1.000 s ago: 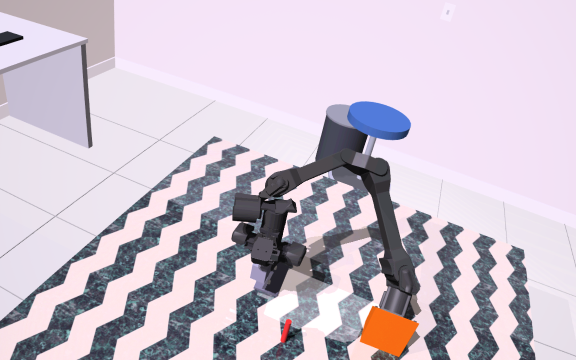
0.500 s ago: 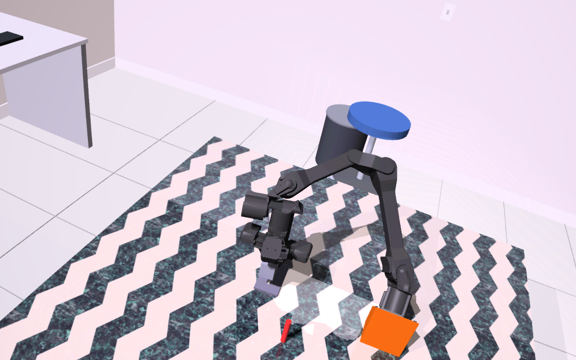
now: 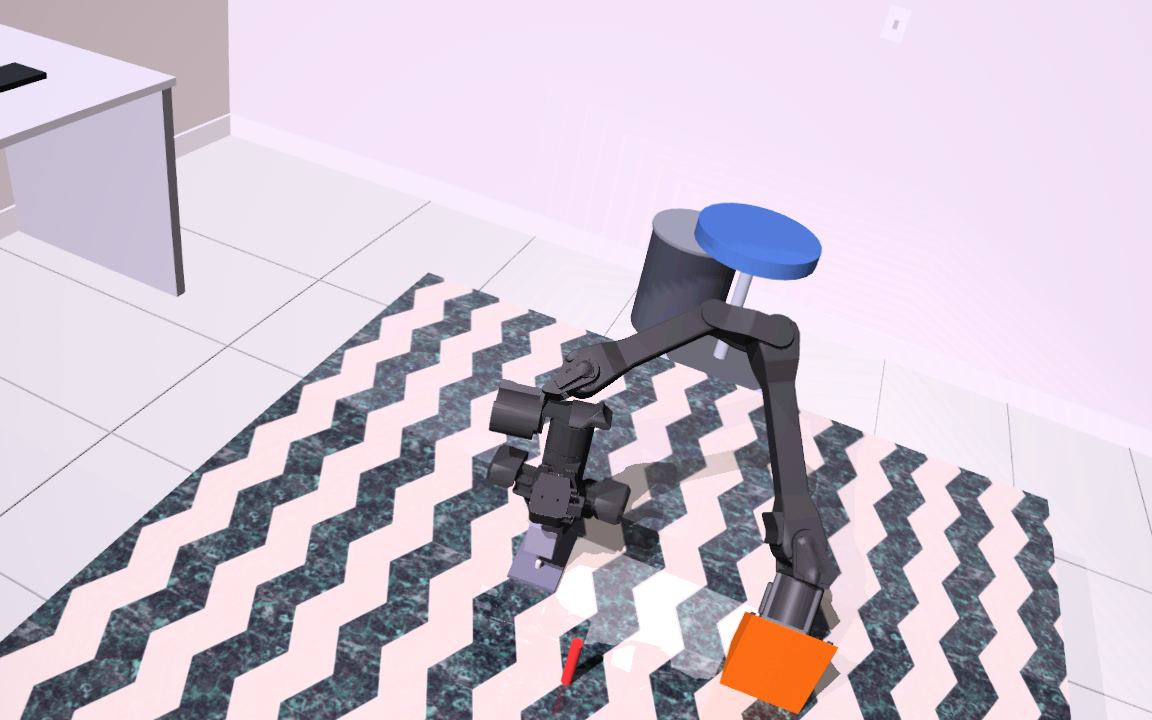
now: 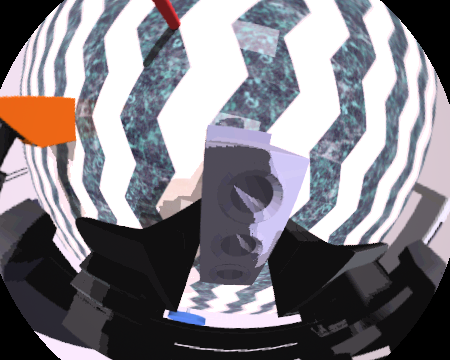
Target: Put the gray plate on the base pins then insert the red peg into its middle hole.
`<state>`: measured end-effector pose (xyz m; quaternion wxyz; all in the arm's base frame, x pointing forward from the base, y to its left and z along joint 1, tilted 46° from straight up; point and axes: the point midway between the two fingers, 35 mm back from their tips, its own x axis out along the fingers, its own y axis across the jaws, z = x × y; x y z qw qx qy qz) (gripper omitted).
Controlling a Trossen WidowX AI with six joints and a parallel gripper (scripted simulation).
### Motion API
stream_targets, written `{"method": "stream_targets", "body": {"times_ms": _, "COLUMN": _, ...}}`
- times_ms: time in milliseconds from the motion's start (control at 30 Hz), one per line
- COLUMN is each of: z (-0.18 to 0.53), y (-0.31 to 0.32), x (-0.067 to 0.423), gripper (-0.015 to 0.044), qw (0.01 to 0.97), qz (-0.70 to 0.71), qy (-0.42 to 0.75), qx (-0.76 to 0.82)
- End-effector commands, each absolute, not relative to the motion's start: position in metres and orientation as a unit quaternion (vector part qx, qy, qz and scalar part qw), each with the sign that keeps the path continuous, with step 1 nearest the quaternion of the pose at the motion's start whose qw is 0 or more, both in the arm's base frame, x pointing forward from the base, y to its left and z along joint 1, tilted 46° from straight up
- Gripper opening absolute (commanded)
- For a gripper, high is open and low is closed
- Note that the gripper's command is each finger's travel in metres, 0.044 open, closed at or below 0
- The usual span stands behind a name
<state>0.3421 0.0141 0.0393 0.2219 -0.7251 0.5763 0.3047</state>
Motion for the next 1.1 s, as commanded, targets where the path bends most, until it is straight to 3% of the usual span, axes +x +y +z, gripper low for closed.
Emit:
{"method": "stream_targets", "body": {"times_ms": 0, "z": 0.041, "y": 0.013, "x": 0.341, "gripper": 0.0, "qw": 0.22, "qz": 0.304, "qy": 0.575, "qx": -0.727}}
{"method": "stream_targets", "body": {"times_ms": 1067, "z": 0.032, "y": 0.003, "x": 0.344, "gripper": 0.0, "qw": 0.22, "qz": 0.303, "qy": 0.575, "qx": -0.727}}
